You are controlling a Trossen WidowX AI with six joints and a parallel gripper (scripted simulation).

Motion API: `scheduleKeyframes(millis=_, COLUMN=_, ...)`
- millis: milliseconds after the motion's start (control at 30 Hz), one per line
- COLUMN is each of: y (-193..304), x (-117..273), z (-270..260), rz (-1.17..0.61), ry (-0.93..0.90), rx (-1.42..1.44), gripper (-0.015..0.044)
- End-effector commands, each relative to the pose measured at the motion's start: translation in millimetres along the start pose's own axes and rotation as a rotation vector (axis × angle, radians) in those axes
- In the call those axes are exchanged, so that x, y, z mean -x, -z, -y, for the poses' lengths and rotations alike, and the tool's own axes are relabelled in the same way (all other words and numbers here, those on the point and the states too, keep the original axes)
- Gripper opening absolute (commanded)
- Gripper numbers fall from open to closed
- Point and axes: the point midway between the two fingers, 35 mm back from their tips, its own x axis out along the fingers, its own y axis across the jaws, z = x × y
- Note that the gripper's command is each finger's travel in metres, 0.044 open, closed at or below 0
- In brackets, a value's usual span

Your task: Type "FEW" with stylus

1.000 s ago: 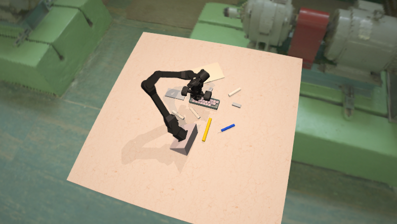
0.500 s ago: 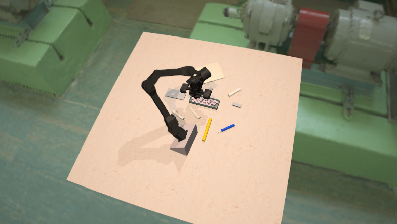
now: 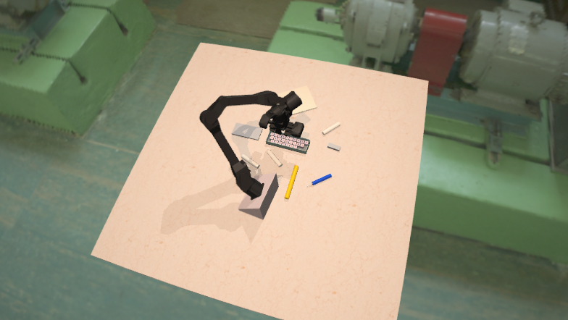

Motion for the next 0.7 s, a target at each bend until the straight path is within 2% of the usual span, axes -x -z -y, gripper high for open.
scheduleKeyframes(millis=0, y=12, x=-6, z=55, rz=0.062, ry=0.043, rx=-0.155, gripper=0.0150)
scheduleKeyframes(millis=200, y=47, x=-16, z=157, rz=0.243, ry=0.139, rx=-0.453, gripper=0.0150)
scheduleKeyframes(millis=367, y=94, x=-29, z=222, rz=0.397, ry=0.206, rx=-0.713, gripper=0.0150)
scheduleKeyframes(millis=667, y=100, x=-33, z=229, rz=0.419, ry=0.214, rx=-0.749, gripper=0.0150)
